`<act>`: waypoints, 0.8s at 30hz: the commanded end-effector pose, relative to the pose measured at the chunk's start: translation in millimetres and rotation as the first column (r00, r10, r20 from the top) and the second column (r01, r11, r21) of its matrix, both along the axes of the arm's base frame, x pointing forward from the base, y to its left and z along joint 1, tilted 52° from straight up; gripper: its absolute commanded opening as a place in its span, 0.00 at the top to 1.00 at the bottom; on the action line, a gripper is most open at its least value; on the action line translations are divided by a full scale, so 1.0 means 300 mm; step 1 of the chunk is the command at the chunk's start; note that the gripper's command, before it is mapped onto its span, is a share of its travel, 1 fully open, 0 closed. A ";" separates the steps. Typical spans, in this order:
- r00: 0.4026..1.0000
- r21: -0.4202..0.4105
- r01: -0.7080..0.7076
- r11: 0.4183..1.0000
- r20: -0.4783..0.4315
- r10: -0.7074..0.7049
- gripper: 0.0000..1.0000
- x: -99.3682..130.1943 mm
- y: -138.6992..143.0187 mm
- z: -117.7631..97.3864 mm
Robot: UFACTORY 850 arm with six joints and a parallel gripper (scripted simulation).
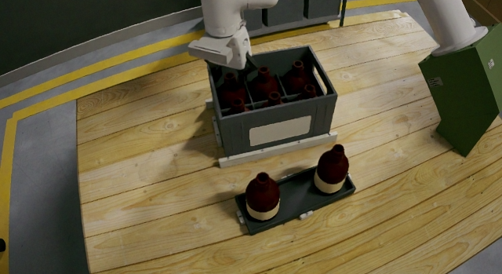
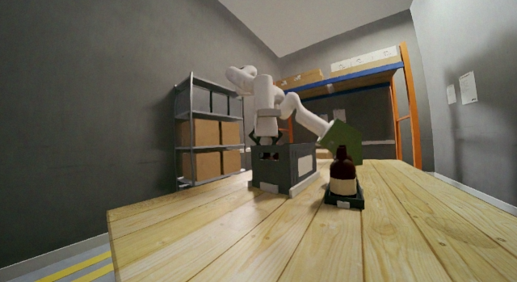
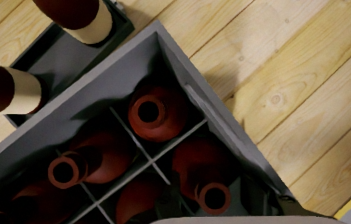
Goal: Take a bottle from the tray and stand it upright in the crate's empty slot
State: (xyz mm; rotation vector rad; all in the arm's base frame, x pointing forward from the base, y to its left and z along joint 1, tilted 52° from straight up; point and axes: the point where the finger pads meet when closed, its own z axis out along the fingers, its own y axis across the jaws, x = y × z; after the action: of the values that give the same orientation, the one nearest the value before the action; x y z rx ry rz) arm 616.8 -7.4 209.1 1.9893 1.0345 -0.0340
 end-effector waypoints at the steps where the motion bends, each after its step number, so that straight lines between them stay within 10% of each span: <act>1: 1.000 0.000 -0.001 1.000 0.001 0.001 0.35 0.000 0.005 0.005; 24: 1.000 0.000 -0.001 1.000 0.001 0.001 0.35 -0.043 0.093 0.082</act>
State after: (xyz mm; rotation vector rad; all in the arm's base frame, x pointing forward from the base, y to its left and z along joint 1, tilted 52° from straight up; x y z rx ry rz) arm 607.1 12.9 226.9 1.9892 1.0346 -0.0337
